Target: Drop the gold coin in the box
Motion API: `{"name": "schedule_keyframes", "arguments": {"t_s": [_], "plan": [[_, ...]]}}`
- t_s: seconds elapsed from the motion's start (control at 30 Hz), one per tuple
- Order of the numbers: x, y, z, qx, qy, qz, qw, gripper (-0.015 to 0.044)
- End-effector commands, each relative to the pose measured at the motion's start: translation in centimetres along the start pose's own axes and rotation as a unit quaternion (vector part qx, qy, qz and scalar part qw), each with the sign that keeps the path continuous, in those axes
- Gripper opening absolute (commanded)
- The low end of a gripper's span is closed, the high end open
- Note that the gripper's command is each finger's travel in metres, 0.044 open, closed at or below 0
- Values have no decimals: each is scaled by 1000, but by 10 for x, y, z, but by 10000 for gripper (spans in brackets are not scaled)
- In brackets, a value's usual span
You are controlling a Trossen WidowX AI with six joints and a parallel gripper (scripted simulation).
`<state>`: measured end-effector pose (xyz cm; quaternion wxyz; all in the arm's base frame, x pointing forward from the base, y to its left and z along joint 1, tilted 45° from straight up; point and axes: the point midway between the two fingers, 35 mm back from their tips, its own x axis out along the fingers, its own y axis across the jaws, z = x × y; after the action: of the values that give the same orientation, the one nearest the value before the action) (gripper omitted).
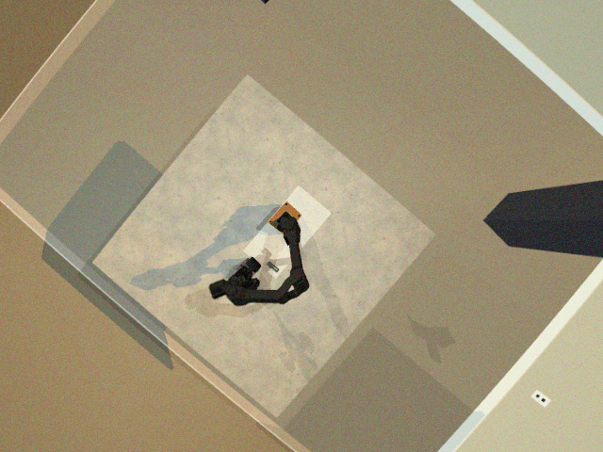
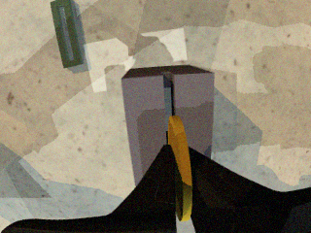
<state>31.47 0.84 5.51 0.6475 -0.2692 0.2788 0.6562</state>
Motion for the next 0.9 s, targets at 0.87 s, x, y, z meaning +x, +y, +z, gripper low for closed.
{"name": "schedule_keyframes", "arguments": {"t_s": [0.87], "plan": [[4,-3,-8,-5,0,0,1000,0]]}}
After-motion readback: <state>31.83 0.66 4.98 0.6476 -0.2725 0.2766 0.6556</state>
